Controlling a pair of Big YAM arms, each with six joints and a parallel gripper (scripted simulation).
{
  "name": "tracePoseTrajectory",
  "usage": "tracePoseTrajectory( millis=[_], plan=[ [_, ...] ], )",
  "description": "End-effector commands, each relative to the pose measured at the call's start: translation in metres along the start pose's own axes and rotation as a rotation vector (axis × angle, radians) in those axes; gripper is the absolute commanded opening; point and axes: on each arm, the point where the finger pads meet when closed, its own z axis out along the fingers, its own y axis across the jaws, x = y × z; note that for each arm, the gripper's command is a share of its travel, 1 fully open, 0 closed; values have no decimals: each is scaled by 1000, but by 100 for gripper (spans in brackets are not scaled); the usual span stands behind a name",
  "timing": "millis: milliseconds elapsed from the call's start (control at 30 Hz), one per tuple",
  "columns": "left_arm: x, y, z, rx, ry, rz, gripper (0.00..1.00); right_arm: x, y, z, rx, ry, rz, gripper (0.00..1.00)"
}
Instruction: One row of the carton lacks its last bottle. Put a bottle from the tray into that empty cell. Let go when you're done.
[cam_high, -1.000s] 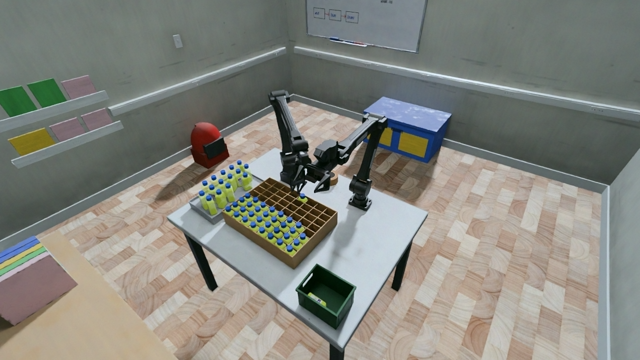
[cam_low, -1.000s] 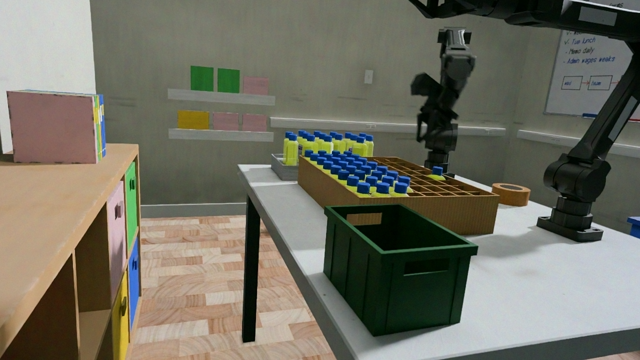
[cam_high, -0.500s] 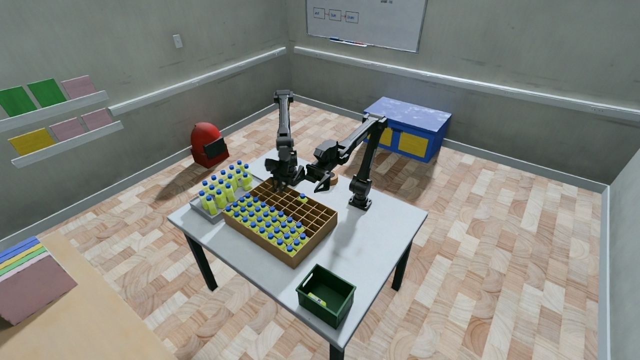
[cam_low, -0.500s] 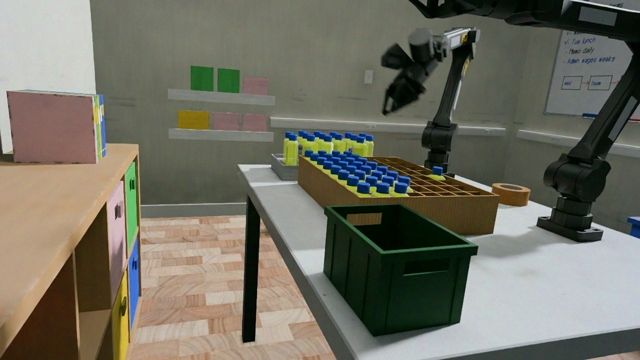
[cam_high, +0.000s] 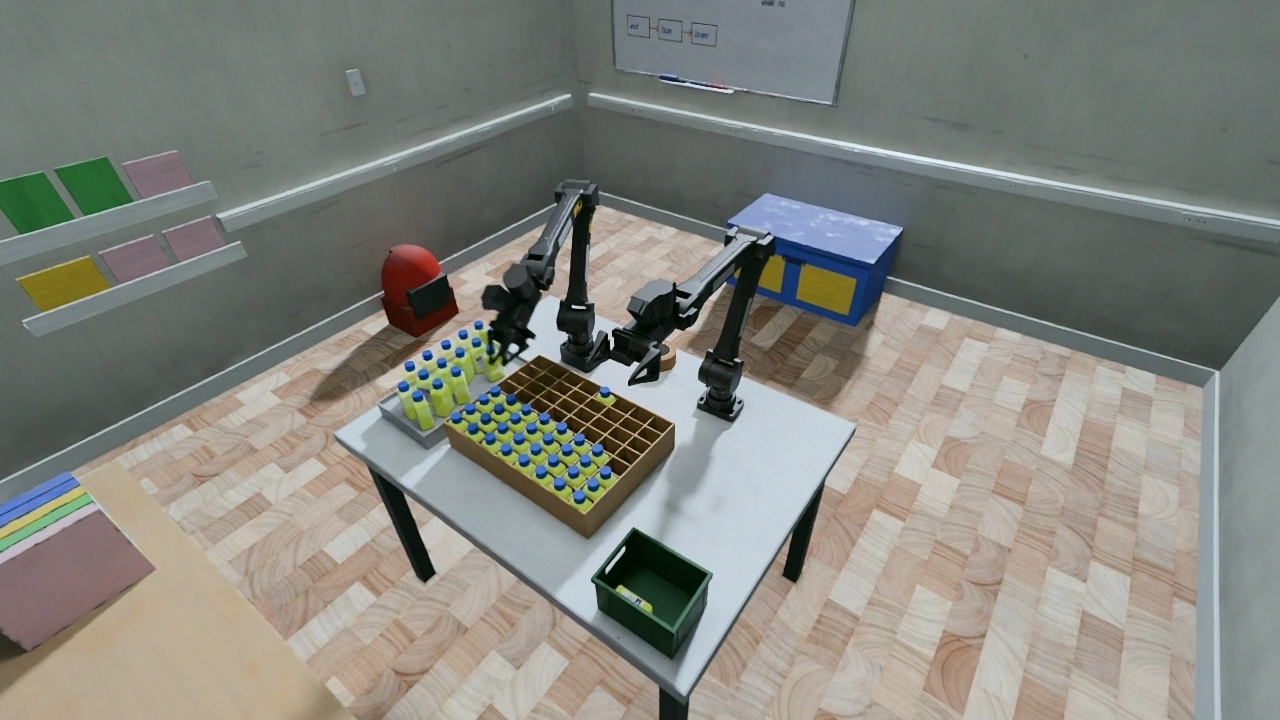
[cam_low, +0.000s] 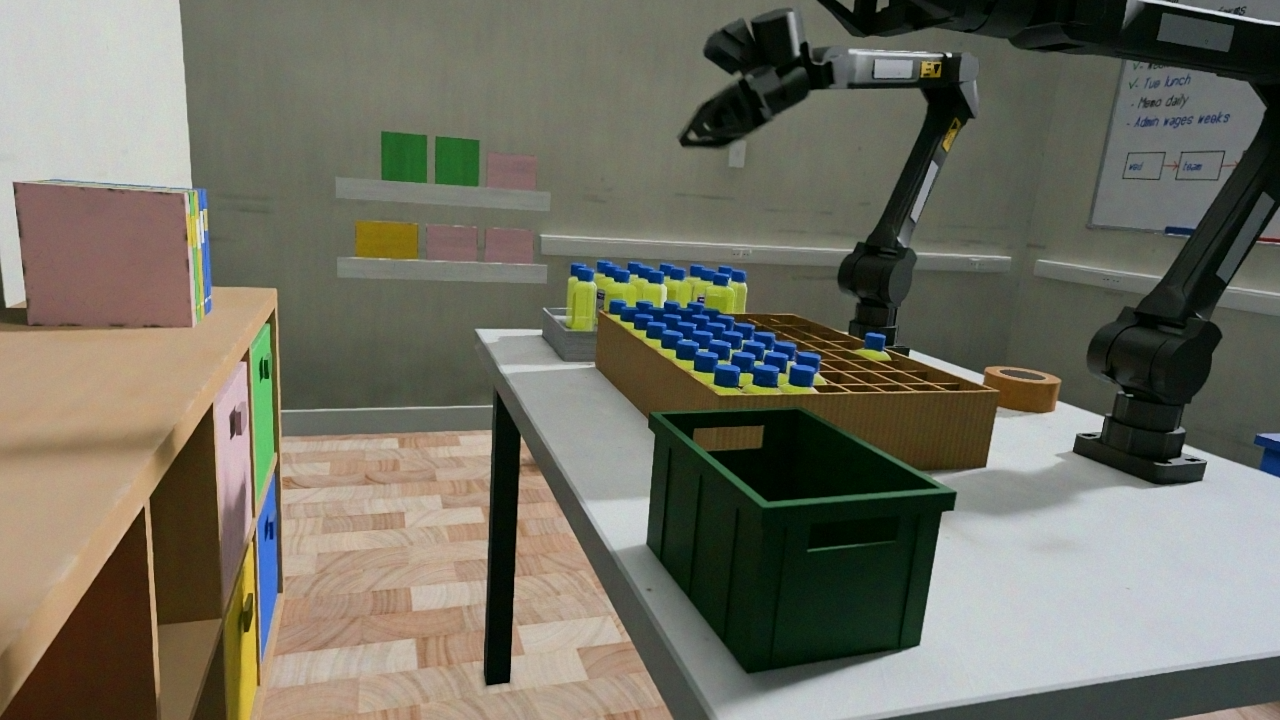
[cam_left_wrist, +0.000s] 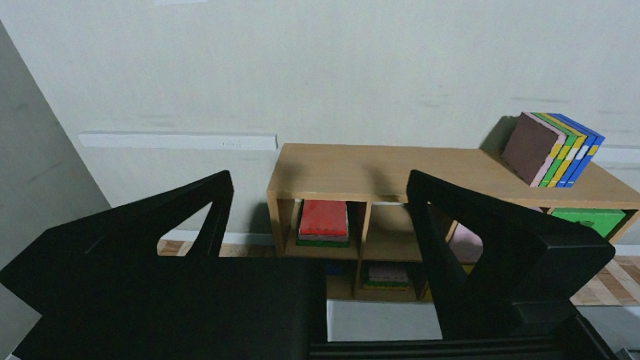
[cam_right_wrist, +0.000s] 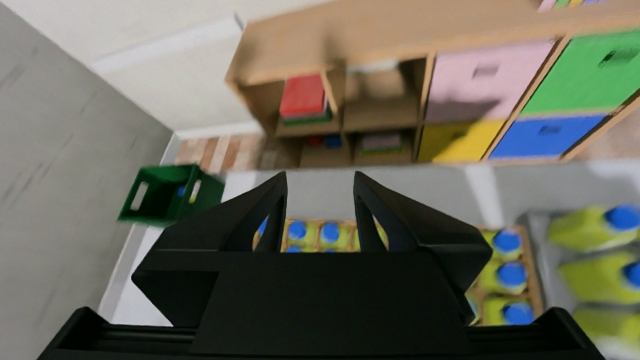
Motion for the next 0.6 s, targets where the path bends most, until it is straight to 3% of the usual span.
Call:
tracePoseTrajectory(
  millis=[0, 267, 367, 467, 567],
  plan=[
    [-41, -2, 7, 4, -58, -2, 100, -99, -7, -9, -15, -197, -70, 42],
    [-41, -2, 7, 4, -58, -2, 100, -194, -70, -38, 74, -436, -200, 42],
    [-41, -2, 7, 4, -58, -2, 100, -183, -66, -30, 58, -413, -201, 42],
    [-41, -2, 7, 4, -58, -2, 100, -234, -98, -65, 136, -544, -250, 42],
    [-41, -2, 7, 4, -58, -2, 100, -243, -110, -66, 156, -573, -310, 42]
  ],
)
